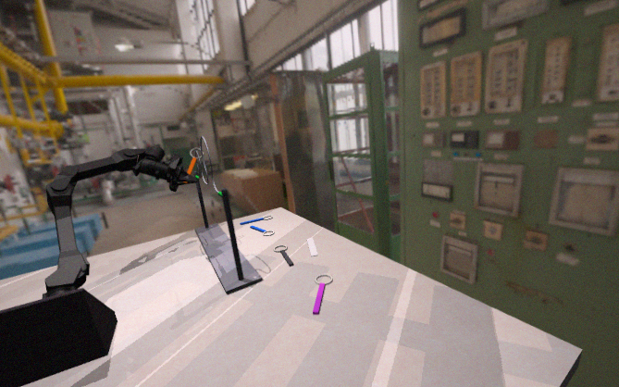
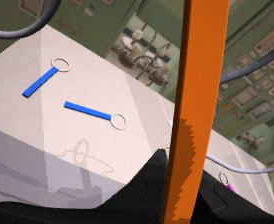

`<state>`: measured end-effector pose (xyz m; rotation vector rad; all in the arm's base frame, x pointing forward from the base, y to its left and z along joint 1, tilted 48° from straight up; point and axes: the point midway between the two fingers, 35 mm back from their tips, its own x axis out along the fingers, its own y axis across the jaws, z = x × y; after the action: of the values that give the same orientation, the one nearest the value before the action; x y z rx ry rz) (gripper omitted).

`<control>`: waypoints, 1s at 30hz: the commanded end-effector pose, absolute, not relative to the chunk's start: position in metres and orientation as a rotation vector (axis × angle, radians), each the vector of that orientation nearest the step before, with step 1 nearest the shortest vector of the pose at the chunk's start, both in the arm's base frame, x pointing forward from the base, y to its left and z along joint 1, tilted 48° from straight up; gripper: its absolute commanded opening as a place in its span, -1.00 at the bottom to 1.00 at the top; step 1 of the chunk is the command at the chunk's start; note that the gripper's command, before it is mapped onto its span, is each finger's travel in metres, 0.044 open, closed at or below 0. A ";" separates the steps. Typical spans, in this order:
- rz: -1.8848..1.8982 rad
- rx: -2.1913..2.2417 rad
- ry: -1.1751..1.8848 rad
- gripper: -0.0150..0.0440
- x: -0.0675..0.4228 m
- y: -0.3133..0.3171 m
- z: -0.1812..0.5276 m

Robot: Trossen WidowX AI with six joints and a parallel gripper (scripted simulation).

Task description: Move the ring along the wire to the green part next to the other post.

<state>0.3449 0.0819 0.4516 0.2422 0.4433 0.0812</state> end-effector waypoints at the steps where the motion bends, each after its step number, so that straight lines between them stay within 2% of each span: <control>1: 0.101 0.315 0.432 -1.00 0.342 0.084 0.454; 30: 0.293 0.905 0.368 -1.00 0.342 0.115 0.475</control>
<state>0.3454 0.1136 0.4714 0.8553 0.3787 0.2751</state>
